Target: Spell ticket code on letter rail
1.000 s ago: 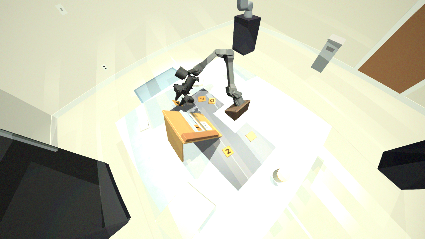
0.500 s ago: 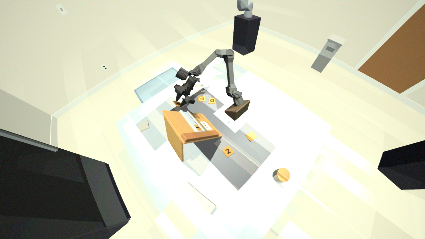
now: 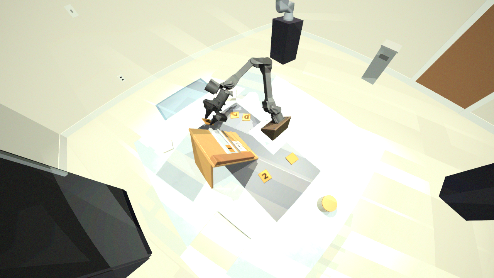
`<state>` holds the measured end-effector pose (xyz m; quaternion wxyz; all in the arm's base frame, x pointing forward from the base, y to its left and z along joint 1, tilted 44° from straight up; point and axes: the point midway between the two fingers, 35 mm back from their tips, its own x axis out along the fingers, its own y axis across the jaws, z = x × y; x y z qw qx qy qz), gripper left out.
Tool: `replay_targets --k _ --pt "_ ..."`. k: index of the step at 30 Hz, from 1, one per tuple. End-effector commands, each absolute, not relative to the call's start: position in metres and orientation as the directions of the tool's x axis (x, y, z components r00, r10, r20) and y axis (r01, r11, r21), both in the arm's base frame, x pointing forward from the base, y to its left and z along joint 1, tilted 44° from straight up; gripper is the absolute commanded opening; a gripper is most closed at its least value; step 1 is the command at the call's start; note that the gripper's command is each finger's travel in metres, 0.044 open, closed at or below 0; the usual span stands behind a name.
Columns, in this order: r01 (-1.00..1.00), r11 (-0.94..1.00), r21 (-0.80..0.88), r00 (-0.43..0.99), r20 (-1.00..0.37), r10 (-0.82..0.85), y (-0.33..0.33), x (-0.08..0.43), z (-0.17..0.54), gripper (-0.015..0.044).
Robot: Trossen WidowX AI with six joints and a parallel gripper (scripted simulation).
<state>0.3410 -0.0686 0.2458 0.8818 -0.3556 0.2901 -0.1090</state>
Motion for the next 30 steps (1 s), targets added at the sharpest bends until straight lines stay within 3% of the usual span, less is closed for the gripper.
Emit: replay_targets --k 1,30 --pt "-0.01 0.724 -0.689 0.806 -0.434 -0.402 -0.068 0.341 0.244 0.0" --pt "-0.01 0.725 -0.689 0.806 -0.435 -0.402 -0.057 0.341 0.233 0.0"
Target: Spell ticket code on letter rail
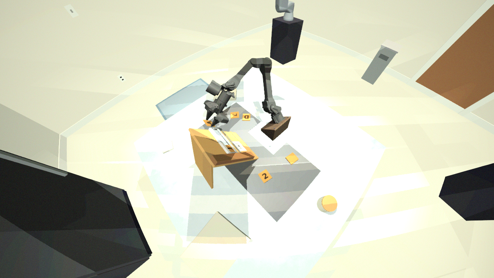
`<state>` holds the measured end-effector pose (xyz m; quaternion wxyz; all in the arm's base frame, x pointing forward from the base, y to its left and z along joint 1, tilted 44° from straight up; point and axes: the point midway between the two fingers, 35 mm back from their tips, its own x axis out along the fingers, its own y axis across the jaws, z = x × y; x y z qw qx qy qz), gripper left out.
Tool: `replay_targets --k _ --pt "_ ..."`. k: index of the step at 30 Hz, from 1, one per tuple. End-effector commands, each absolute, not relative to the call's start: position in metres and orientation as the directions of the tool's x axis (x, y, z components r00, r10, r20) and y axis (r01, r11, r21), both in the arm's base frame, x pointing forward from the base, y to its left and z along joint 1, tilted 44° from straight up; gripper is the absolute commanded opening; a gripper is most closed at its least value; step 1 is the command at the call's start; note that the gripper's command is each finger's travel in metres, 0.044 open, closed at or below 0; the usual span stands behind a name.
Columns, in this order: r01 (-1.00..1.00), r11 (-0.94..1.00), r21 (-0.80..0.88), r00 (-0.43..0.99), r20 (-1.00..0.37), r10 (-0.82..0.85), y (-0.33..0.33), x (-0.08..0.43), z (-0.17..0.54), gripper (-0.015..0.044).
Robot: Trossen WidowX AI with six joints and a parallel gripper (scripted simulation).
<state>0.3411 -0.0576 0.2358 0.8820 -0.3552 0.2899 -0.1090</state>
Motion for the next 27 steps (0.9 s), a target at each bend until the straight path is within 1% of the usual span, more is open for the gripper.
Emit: replay_targets --k 1,27 --pt "-0.01 0.725 -0.689 0.806 -0.435 -0.402 -0.0567 0.3408 0.2331 0.0" --pt "-0.011 0.726 -0.688 0.806 -0.436 -0.401 -0.0471 0.3408 0.2241 0.0"
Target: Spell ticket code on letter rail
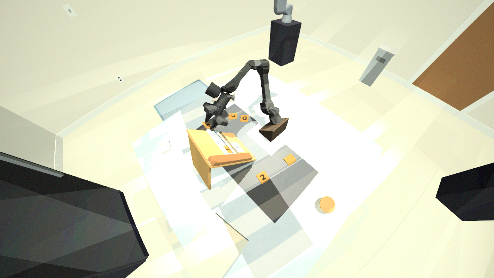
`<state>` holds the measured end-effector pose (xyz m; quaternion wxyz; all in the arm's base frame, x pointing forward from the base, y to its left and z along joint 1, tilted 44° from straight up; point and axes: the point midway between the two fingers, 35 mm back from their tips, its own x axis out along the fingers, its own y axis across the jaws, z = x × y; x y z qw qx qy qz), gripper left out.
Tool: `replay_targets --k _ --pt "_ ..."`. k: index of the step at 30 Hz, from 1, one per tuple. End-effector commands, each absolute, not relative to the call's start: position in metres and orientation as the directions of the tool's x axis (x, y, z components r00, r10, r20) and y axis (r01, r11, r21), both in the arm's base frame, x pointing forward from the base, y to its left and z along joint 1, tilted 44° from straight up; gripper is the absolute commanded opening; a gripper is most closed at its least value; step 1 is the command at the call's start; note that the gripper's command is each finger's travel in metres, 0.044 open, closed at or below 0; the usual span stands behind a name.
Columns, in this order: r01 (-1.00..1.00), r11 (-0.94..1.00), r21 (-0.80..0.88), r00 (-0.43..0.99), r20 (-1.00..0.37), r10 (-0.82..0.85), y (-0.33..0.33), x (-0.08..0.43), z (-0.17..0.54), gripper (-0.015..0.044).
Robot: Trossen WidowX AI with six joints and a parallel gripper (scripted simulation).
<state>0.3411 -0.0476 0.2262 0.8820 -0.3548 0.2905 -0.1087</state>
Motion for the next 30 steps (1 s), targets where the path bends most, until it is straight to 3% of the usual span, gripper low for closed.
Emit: replay_targets --k 1,30 --pt "-0.011 0.726 -0.688 0.806 -0.436 -0.401 -0.047 0.341 0.224 0.0" --pt "-0.011 0.726 -0.688 0.805 -0.436 -0.401 -0.036 0.341 0.214 0.0"
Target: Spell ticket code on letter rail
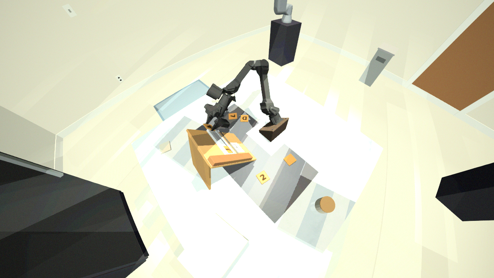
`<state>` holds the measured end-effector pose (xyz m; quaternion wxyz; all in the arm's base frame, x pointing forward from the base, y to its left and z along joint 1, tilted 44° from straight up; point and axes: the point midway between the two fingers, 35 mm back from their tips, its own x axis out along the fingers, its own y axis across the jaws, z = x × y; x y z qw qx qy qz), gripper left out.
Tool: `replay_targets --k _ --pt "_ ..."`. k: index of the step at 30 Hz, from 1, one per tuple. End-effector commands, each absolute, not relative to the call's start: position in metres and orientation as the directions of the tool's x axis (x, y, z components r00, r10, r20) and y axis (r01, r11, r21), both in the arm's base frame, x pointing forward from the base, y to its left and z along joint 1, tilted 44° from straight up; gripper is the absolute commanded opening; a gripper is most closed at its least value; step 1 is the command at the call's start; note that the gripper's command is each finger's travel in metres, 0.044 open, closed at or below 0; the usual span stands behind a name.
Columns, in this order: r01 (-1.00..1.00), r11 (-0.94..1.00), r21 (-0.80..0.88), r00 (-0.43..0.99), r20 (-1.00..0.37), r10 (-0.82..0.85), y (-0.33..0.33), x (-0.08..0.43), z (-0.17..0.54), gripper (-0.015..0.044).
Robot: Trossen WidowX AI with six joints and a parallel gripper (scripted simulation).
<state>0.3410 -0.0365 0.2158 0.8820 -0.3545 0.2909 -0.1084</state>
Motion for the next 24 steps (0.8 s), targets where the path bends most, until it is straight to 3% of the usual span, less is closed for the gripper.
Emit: replay_targets --k 1,24 --pt "-0.011 0.726 -0.688 0.805 -0.436 -0.401 -0.0356 0.3408 0.2134 0.0" --pt "-0.011 0.726 -0.687 0.805 -0.437 -0.401 -0.0271 0.3407 0.2055 0.0"
